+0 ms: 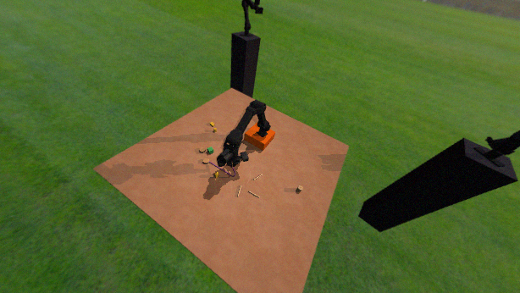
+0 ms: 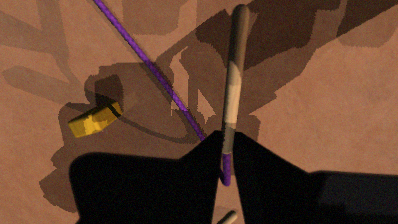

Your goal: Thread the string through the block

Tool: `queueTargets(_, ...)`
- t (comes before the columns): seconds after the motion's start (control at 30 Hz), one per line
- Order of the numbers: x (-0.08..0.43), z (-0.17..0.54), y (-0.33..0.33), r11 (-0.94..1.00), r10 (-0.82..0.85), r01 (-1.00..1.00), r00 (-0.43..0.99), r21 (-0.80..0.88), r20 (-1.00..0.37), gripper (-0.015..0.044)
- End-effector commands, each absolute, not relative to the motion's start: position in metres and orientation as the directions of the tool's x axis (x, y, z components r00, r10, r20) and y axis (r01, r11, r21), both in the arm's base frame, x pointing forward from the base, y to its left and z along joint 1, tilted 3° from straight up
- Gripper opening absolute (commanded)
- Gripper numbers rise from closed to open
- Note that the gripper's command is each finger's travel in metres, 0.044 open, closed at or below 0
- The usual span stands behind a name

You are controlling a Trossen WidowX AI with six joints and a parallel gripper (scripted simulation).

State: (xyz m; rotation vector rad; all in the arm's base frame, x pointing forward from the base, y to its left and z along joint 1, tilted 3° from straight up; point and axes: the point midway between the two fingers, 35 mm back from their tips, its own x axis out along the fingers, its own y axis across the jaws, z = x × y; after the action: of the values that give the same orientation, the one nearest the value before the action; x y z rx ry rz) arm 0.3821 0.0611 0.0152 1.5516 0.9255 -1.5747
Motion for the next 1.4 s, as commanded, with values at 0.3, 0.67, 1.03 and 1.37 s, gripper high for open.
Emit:
queueTargets(0.3,0.39,0.015,0.072,-0.466,-0.003,0.885,0.004,0.005,-1.0,0.0)
queueTargets(0.67,0.397,0.016,0.085,-0.459,-0.001,0.888,0.004,0.004,-1.0,0.0)
queueTargets(1.03,0.404,0.016,0.098,-0.463,0.001,0.886,0.003,0.002,-1.0,0.0)
queueTargets(1.37,0.41,0.016,0.109,-0.467,0.004,0.884,0.003,0.001,-1.0,0.0)
